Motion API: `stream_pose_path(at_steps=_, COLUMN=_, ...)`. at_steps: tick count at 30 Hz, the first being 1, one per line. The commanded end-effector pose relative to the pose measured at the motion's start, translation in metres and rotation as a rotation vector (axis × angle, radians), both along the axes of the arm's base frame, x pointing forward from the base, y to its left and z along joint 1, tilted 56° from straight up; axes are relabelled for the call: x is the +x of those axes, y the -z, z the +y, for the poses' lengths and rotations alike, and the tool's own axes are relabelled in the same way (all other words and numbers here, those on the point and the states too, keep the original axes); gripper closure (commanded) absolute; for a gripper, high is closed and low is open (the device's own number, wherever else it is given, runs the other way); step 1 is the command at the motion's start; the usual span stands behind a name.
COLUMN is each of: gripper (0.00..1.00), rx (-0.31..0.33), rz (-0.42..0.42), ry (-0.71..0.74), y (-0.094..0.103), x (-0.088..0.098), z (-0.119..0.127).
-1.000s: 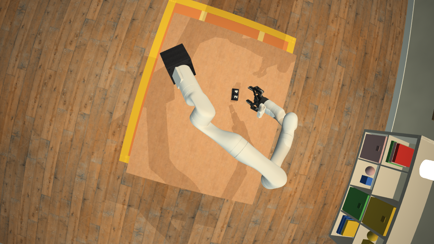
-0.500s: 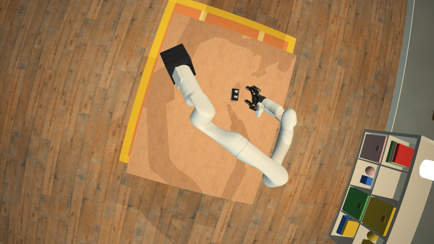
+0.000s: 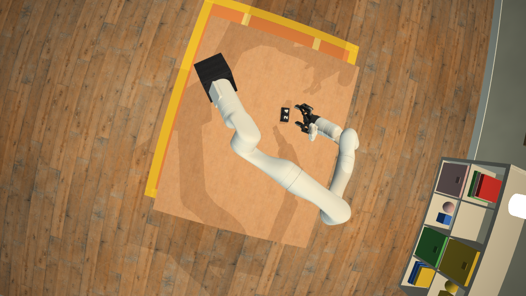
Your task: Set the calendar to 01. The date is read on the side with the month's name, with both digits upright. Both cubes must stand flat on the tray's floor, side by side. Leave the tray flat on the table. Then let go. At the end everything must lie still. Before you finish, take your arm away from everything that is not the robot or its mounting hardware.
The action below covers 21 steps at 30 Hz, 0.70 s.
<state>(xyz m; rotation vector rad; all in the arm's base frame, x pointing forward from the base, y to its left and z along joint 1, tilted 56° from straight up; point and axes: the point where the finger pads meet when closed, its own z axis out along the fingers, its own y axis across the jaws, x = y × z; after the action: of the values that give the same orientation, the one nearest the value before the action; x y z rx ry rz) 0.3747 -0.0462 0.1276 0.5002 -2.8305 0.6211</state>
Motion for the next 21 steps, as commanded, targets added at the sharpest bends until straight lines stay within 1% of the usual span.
stream_pose_path(at_steps=1, gripper=0.0, rx=-0.003, rz=0.007, ry=-0.011, y=0.0018, x=-0.0023, z=0.0029)
stream_pose_path(at_steps=4, gripper=0.0, rx=-0.003, rz=0.007, ry=-0.011, y=0.0018, x=-0.0023, z=0.0029)
stream_pose_path(at_steps=5, gripper=0.0, rx=-0.03, rz=0.018, ry=-0.042, y=0.0042, x=-0.0055, z=-0.0003)
stream_pose_path(at_steps=14, gripper=0.0, rx=-0.03, rz=0.018, ry=-0.042, y=0.0042, x=-0.0055, z=-0.0003)
stream_pose_path(at_steps=15, gripper=0.0, rx=-0.057, rz=0.028, ry=-0.074, y=0.0064, x=-0.0082, z=-0.0033)
stream_pose_path(at_steps=20, gripper=0.0, rx=-0.057, rz=0.028, ry=-0.074, y=0.0064, x=-0.0082, z=-0.0033)
stream_pose_path(at_steps=21, gripper=0.0, rx=-0.084, rz=0.037, ry=-0.106, y=0.0084, x=-0.0107, z=-0.0061)
